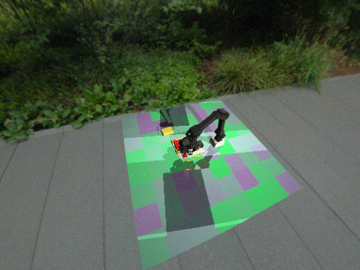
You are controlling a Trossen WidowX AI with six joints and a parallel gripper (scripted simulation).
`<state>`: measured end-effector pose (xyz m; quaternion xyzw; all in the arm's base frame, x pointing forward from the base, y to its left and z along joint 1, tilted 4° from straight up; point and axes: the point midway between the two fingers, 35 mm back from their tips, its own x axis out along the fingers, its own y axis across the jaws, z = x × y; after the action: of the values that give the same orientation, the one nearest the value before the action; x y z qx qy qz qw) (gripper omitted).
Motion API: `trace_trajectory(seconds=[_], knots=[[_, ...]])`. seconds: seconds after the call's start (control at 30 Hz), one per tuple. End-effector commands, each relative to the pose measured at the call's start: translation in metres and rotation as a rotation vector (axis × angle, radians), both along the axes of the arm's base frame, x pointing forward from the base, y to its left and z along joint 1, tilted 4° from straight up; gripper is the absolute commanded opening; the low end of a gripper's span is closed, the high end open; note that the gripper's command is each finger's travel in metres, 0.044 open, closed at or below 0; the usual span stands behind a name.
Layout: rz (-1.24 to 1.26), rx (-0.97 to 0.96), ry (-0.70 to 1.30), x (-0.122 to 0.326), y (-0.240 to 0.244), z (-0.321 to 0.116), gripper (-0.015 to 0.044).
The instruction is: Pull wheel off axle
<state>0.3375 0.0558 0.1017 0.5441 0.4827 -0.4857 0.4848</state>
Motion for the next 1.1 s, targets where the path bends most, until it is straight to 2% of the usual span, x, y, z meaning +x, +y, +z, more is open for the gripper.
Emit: trace_trajectory(seconds=[0.0, 0.63, 1.07], knots=[[-0.002, -0.004, -0.005, -0.005, 0.011, 0.002, 0.0000], [-0.001, -0.001, -0.006, -0.031, 0.054, 0.004, 0.0000], [-0.001, -0.001, -0.006, -0.026, 0.057, -0.036, 0.0000]])
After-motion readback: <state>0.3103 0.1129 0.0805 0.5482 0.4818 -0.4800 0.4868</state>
